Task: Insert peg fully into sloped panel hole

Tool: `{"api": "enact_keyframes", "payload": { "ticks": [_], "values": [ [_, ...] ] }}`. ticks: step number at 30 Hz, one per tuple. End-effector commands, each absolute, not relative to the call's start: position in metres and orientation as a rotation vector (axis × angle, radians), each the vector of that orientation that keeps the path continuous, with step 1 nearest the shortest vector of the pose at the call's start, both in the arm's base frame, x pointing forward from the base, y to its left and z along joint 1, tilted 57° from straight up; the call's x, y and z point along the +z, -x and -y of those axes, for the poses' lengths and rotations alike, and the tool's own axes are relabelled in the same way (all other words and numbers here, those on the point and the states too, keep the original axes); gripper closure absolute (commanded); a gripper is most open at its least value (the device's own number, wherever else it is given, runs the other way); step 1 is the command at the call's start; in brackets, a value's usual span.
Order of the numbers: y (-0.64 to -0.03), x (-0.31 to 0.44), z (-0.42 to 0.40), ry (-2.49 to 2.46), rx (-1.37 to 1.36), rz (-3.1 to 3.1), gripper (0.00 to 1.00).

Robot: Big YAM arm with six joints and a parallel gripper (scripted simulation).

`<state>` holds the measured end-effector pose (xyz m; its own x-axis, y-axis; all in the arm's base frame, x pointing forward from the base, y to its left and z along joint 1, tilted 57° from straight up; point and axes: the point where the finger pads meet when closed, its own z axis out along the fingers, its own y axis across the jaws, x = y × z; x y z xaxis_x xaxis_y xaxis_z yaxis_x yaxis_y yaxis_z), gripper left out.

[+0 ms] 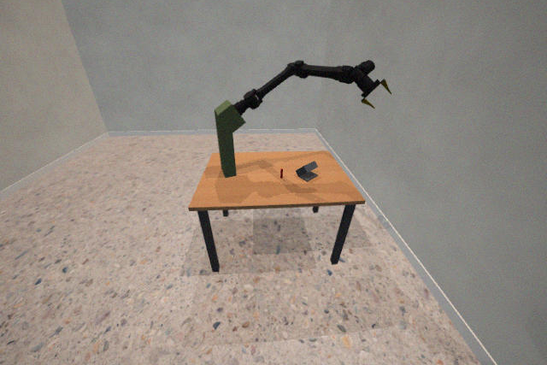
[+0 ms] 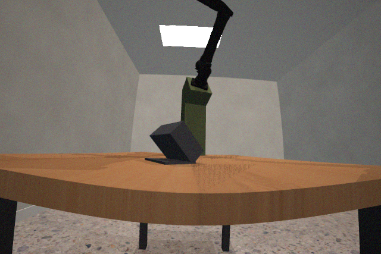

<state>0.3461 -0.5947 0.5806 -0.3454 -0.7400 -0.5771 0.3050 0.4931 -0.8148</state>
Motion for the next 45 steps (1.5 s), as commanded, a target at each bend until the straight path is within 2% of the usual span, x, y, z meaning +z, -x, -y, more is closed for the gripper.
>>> {"api": "enact_keyframes", "payload": {
  "ticks": [1,7,21,24,38,41,45],
  "values": [
    [-0.378,0.545,0.588,0.359,-1.030,-1.597,0.00],
    [-0.404,0.518,0.569,0.354,-0.960,-1.609,0.00],
    [-0.492,0.372,0.502,0.317,-0.666,-1.720,0.00],
    [-0.494,0.374,0.492,0.322,-0.658,-1.714,0.00],
    [-0.544,0.235,0.385,0.303,-0.379,-1.841,0.00],
    [-0.545,0.236,0.376,0.308,-0.372,-1.836,0.00],
    [-0.550,0.202,0.341,0.307,-0.299,-1.871,0.00]
  ]
}}
